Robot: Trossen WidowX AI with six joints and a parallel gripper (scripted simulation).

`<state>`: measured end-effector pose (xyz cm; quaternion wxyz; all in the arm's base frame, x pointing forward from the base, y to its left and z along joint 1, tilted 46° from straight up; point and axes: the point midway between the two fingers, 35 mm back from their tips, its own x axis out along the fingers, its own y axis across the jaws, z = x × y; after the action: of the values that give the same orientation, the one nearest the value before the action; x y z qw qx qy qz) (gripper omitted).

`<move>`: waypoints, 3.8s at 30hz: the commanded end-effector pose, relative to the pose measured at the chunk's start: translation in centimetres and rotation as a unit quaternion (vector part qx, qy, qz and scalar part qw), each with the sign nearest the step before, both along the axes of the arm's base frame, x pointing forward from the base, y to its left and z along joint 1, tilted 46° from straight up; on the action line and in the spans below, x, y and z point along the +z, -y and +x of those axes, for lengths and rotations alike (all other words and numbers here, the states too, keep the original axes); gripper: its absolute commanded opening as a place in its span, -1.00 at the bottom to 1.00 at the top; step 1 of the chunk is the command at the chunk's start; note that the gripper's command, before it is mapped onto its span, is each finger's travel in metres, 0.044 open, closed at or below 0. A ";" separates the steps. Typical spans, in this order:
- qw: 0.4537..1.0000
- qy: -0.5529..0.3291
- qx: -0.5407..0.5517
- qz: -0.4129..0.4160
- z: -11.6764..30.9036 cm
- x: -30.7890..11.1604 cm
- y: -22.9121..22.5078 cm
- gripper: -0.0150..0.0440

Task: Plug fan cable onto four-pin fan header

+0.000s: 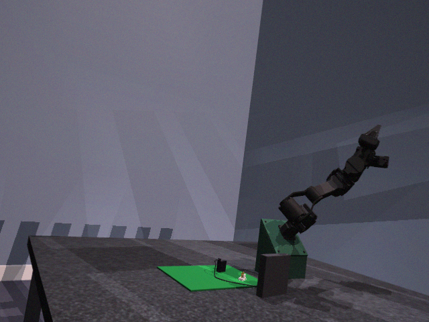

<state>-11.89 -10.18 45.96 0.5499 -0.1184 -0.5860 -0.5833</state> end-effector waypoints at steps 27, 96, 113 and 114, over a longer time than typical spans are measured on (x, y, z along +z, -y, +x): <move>0.810 -0.076 0.257 0.521 8.1 -18.7 25.1 1.00; -0.206 -0.676 0.635 0.312 39.2 -53.3 -13.6 1.00; -0.207 -0.676 0.635 0.311 39.1 -55.2 -15.6 1.00; -0.207 -0.676 0.635 0.311 39.1 -55.3 -15.7 1.00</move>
<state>27.47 5.12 -8.92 -0.6928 -0.1699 -0.5971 -0.3671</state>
